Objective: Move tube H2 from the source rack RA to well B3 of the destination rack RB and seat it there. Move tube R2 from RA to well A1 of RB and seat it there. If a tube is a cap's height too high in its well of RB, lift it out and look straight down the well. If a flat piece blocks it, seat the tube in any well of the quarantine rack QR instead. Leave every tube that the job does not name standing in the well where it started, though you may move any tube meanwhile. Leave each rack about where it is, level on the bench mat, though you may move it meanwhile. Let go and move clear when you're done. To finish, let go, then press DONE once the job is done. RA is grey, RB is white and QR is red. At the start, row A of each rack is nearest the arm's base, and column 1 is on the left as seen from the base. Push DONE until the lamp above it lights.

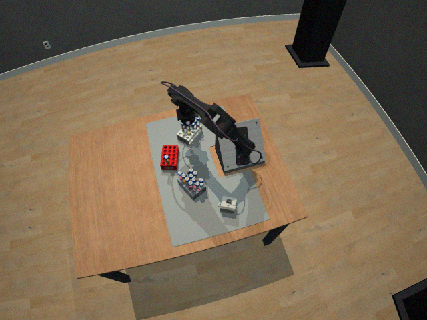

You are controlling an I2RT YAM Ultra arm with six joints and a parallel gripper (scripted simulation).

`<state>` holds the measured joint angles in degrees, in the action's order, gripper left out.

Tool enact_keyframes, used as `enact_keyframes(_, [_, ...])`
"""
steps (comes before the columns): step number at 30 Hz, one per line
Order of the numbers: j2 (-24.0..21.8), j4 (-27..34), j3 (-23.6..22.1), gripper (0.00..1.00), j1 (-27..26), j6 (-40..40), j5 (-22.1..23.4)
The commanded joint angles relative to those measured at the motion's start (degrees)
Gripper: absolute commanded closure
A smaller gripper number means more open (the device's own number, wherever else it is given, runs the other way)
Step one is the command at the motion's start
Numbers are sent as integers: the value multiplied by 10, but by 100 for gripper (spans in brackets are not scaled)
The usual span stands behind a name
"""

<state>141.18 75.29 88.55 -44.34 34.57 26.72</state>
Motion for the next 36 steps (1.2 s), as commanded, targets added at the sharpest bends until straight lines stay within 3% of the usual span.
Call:
enact_keyframes(1, [12, 12, 27, 100, -2, 5, 0])
enact_keyframes(8, [30, 17, 51, 100, 3, 7, 5])
enact_keyframes(36, [19, 11, 38, 100, 0, 4, 2])
